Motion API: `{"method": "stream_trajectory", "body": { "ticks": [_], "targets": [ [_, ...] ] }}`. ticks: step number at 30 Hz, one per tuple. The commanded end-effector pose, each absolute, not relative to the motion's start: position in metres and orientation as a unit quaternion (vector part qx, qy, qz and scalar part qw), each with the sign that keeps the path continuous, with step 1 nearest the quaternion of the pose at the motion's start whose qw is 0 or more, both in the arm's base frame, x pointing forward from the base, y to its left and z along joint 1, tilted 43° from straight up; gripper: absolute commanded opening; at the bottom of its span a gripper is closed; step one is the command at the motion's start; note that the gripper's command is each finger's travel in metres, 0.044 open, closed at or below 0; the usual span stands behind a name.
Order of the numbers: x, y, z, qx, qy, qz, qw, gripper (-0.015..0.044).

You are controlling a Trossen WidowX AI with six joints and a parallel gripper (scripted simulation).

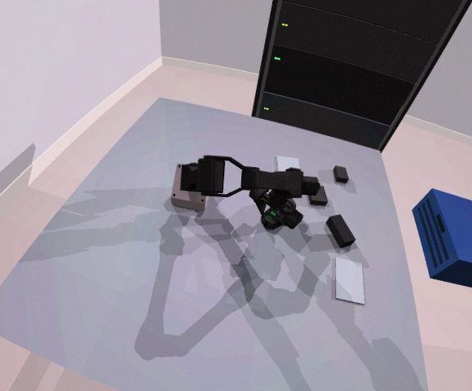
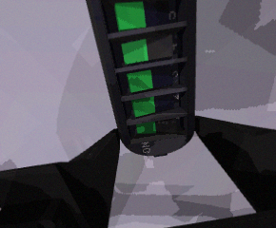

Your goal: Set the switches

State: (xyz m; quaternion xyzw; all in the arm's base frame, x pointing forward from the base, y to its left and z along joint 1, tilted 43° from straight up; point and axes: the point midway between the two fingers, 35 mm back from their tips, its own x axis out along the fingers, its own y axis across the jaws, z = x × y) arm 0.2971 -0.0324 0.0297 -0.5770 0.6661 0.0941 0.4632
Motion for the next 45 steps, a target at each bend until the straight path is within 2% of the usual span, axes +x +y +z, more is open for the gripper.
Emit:
{"method": "stream_trajectory", "body": {
  "ticks": [1, 16, 28, 33, 43, 45],
  "targets": [
    [0.3, -0.028, 0.025, -0.577, 0.665, 0.095, 0.465, 0.0],
    [0.307, -0.018, 0.017, -0.577, 0.665, 0.095, 0.465, 0.0],
    [0.304, -0.024, 0.022, -0.579, 0.667, 0.09, 0.461, 0.0315],
    [0.299, 0.009, 0.056, -0.576, 0.665, 0.096, 0.465, 0.044],
    [0.299, 0.01, 0.058, -0.576, 0.665, 0.096, 0.465, 0.044],
    [0.299, 0.018, 0.065, -0.576, 0.665, 0.096, 0.465, 0.0387]
  ]
}}
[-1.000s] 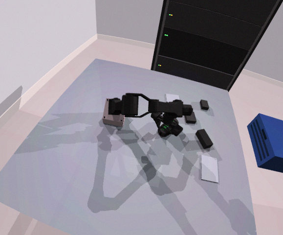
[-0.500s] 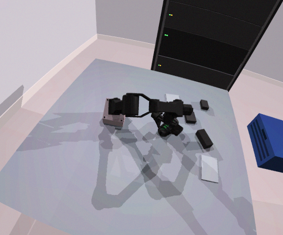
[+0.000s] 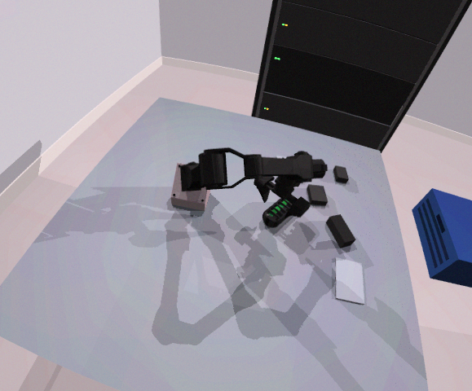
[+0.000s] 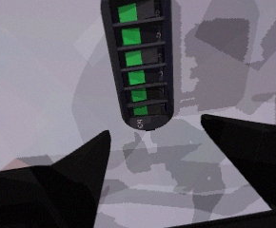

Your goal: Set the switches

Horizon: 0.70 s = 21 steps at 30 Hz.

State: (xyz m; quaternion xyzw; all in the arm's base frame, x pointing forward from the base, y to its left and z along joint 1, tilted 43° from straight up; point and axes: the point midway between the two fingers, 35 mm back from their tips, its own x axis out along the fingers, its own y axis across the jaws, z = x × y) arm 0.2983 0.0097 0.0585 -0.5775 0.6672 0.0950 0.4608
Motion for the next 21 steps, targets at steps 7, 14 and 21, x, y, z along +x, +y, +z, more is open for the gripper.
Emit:
{"method": "stream_trajectory", "body": {
  "ticks": [7, 14, 21],
  "targets": [
    [0.289, 0.063, 0.116, -0.578, 0.666, 0.096, 0.461, 0.0204],
    [0.289, 0.063, 0.116, -0.578, 0.666, 0.096, 0.461, 0.002],
    [0.289, 0.063, 0.116, -0.578, 0.666, 0.096, 0.461, 0.0]
  ]
}}
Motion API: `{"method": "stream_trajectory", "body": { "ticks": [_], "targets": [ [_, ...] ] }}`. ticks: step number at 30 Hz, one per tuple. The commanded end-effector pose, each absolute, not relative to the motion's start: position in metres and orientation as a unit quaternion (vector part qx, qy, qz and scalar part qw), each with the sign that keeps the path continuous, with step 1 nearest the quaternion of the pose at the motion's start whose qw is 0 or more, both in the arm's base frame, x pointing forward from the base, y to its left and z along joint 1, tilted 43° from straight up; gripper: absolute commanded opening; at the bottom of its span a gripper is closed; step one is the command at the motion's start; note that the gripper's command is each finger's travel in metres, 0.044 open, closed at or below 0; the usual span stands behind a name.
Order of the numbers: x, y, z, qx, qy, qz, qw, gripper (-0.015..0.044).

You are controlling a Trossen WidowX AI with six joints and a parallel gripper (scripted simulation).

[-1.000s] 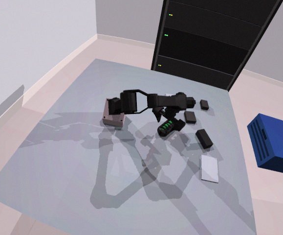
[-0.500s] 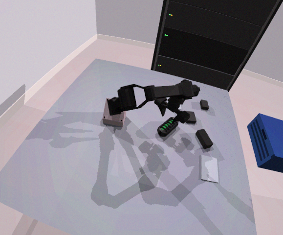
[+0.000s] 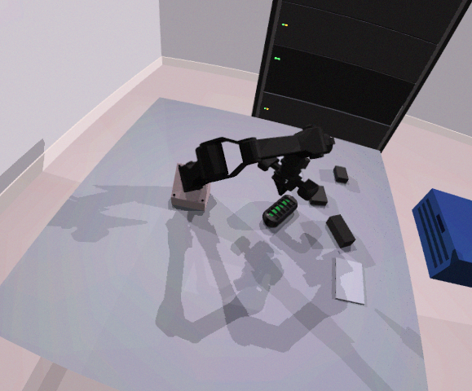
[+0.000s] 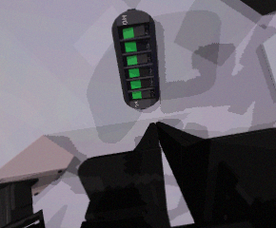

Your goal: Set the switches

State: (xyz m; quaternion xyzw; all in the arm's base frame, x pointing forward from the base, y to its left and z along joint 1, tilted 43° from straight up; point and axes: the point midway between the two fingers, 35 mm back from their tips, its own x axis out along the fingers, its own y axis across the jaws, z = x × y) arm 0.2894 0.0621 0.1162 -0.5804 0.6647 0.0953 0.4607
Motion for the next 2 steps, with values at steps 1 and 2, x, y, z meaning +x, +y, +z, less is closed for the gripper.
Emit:
{"method": "stream_trajectory", "body": {
  "ticks": [1, 2],
  "targets": [
    [0.2888, 0.0627, 0.1158, -0.578, 0.666, 0.096, 0.461, 0.0],
    [0.2888, 0.0627, 0.1158, -0.578, 0.666, 0.096, 0.461, 0.0]
  ]
}}
